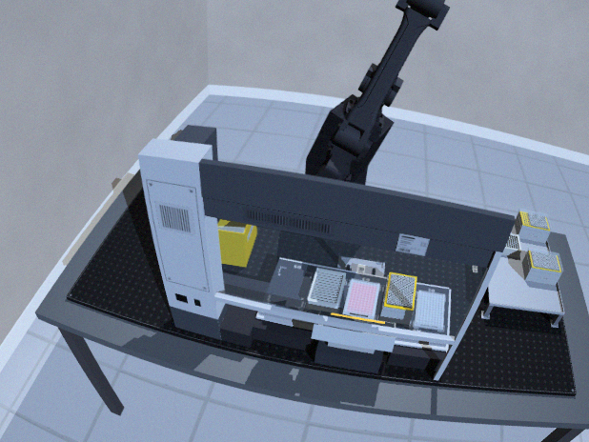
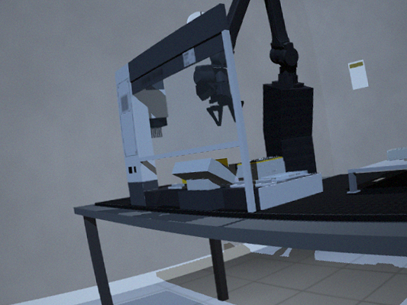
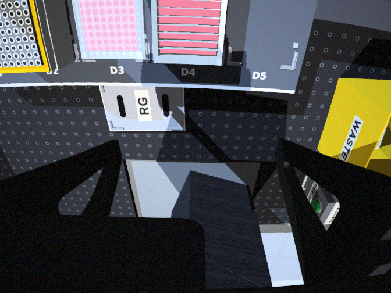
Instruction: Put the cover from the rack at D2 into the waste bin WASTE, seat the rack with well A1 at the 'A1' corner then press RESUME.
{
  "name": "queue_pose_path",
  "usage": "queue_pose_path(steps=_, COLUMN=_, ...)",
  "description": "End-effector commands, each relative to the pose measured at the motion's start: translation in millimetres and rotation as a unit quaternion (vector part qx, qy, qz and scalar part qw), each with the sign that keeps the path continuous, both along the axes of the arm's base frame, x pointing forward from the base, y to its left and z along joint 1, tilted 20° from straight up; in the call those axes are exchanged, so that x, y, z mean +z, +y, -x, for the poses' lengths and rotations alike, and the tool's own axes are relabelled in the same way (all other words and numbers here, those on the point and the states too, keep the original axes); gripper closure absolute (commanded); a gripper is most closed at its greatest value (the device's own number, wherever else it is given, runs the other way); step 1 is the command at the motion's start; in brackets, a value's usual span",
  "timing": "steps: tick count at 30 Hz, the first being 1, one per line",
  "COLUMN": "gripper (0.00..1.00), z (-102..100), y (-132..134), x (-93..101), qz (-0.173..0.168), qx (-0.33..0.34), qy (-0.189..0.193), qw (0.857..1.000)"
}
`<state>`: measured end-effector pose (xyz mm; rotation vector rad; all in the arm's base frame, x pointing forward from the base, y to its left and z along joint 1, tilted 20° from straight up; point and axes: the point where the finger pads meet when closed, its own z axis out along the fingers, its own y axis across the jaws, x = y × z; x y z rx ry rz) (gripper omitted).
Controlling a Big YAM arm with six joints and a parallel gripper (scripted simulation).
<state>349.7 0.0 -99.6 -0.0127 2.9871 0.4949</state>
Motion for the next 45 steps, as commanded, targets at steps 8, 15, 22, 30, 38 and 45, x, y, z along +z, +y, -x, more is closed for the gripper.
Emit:
queue_pose_path(steps=8, gripper=0.0, z=-30, y=36, x=24.2, qz=0.001, qx=-0.021, qy=-0.01, qw=1.0)
queue_pose_path(steps=15, gripper=0.0, z=-39, y=69, x=34.3, qz=-0.001, qx=-0.021, qy=-0.007, qw=1.0)
queue_pose_path(steps=22, gripper=0.0, z=-46, y=92, x=43.1, qz=-0.002, qx=-0.021, qy=-0.007, qw=1.0)
queue_pose_path(steps=30, gripper=0.0, z=-57, y=129, x=55.4, qz=-0.003, qx=-0.021, qy=-0.004, qw=1.0)
queue_pose_path(steps=38, gripper=0.0, z=-66, y=157, x=67.8, qz=-0.004, qx=-0.021, qy=-0.006, qw=1.0)
queue_pose_path(steps=45, gripper=0.0, z=-73, y=188, x=70.3, qz=-0.001, qx=-0.021, qy=0.005, qw=1.0)
